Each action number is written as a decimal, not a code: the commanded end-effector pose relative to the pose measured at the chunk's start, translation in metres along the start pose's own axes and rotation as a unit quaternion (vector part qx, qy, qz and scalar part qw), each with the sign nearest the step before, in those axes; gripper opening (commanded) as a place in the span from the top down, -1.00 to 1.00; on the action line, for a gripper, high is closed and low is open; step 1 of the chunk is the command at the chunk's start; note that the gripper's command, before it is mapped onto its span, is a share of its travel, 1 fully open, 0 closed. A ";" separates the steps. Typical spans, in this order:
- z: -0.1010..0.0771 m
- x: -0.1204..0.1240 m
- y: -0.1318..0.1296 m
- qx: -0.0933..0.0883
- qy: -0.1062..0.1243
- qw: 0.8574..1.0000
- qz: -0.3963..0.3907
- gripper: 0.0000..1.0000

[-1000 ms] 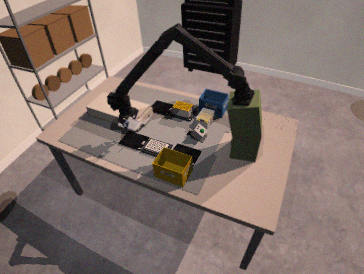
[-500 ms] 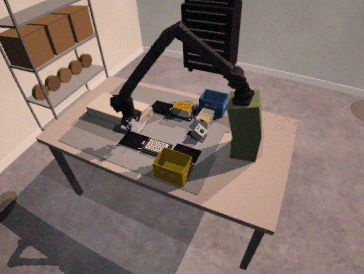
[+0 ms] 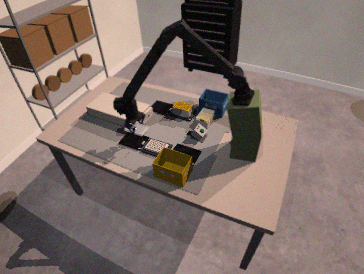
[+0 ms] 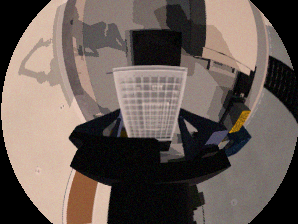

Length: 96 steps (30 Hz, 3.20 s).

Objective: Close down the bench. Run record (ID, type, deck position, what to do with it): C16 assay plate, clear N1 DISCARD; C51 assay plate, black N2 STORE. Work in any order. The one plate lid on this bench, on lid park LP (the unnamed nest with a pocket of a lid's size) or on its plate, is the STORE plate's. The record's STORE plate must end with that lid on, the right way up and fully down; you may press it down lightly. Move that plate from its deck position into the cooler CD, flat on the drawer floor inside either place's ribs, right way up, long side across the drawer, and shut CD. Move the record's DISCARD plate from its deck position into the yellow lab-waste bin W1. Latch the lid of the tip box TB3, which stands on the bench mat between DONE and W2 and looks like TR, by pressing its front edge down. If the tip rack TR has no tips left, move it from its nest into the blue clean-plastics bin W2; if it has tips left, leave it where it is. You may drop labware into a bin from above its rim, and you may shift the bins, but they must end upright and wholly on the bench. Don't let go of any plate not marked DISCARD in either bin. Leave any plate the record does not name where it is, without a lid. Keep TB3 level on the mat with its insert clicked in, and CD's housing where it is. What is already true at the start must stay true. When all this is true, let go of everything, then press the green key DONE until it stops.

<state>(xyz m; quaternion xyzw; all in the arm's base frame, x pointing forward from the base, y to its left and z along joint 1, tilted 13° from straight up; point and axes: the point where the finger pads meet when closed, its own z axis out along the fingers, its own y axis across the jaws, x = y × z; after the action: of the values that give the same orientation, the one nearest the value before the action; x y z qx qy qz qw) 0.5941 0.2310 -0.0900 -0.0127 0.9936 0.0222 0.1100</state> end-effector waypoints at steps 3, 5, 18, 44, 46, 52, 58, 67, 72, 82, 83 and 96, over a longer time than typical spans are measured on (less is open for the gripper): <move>-0.023 -0.003 0.022 -0.011 -0.028 1.000 -0.001 1.00; -0.023 -0.003 0.022 -0.011 -0.028 1.000 -0.001 1.00; -0.021 0.031 0.034 -0.012 -0.027 1.000 -0.001 1.00; -0.019 0.087 0.054 -0.013 -0.025 1.000 -0.001 1.00; -0.018 0.093 0.056 -0.013 -0.024 1.000 -0.001 1.00; -0.016 0.109 0.061 -0.013 -0.023 1.000 -0.001 1.00; -0.015 0.120 0.065 -0.012 -0.022 1.000 -0.001 1.00; -0.014 0.143 0.073 -0.013 -0.020 1.000 -0.001 1.00; -0.016 0.152 0.077 -0.014 -0.022 1.000 0.000 1.00; -0.010 0.178 0.084 -0.012 -0.017 1.000 -0.001 1.00; -0.012 0.180 0.086 -0.013 -0.019 1.000 -0.001 1.00; -0.012 0.208 0.096 -0.014 -0.018 1.000 -0.001 1.00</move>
<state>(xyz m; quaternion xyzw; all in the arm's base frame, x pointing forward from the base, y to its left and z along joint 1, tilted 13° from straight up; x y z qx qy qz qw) 0.3881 0.3068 -0.1335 -0.0151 0.9935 0.0223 0.1107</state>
